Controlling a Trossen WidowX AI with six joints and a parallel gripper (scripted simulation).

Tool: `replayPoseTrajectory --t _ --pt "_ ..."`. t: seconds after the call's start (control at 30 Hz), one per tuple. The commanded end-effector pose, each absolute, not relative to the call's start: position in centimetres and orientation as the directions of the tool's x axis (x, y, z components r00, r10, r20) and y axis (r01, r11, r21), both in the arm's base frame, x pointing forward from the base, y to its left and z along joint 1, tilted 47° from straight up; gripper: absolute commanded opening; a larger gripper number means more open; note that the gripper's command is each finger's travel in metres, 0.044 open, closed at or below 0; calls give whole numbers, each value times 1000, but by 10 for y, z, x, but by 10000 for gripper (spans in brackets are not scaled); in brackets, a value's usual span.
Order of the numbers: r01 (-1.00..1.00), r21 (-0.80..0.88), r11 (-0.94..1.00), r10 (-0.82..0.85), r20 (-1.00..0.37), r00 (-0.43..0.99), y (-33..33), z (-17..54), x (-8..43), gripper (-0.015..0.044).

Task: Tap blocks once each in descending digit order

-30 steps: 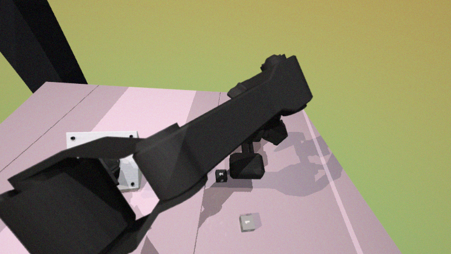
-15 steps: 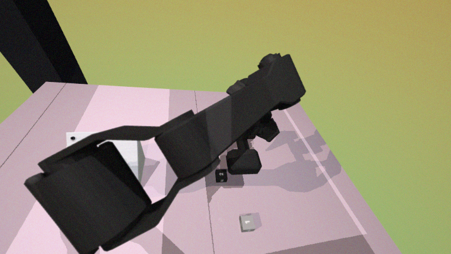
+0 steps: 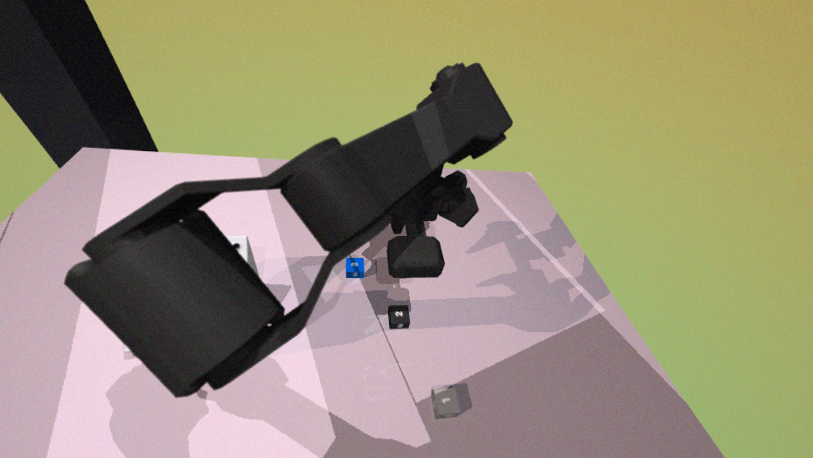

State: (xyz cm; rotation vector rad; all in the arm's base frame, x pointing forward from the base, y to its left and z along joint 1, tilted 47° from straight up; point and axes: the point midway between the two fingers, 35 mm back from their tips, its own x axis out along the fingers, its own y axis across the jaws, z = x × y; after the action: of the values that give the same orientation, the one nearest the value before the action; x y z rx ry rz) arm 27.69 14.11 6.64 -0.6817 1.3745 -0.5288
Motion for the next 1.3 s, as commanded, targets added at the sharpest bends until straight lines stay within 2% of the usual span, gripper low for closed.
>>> replayPoseTrajectory --t 0.0,0.1,0.83,0.9,1.0,1.27 --pt "-71 -718 693 -707 -695 127 174 22 234 400" --pt "-55 -717 694 -708 -695 127 185 5 213 400" --pt "-55 -717 694 -708 -695 127 185 5 213 400" --pt "-60 -712 700 -702 -701 128 182 14 225 400" --pt "-72 -697 714 -685 -715 138 159 55 269 400" --pt "-70 -707 704 -692 -704 158 90 134 326 400"
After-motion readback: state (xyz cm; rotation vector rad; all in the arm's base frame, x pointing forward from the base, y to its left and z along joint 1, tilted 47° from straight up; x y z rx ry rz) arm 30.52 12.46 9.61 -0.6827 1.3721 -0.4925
